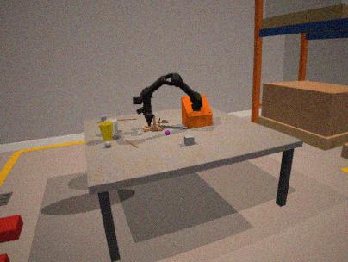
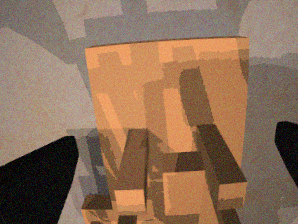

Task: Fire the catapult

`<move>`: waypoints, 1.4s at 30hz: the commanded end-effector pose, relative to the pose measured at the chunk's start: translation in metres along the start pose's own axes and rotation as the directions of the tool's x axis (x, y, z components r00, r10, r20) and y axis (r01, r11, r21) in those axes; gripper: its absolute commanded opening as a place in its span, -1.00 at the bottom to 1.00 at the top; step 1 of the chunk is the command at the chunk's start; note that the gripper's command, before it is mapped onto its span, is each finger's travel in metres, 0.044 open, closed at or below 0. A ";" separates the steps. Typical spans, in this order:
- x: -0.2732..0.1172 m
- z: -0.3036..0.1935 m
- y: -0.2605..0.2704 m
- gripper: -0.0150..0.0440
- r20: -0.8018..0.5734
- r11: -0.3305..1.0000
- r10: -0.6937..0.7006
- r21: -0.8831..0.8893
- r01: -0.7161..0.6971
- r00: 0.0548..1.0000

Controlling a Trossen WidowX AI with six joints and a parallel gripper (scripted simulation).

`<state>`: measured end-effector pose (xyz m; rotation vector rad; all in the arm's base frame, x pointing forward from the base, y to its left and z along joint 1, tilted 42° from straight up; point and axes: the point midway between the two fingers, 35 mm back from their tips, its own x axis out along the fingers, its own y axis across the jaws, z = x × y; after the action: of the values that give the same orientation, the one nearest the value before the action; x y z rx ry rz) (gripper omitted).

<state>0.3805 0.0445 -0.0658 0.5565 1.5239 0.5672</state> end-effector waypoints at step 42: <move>-0.028 0.000 0.000 -0.49 -0.006 1.000 0.002 0.005 -0.002 1.000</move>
<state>0.3811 0.0256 -0.0422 0.5569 1.5331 0.5749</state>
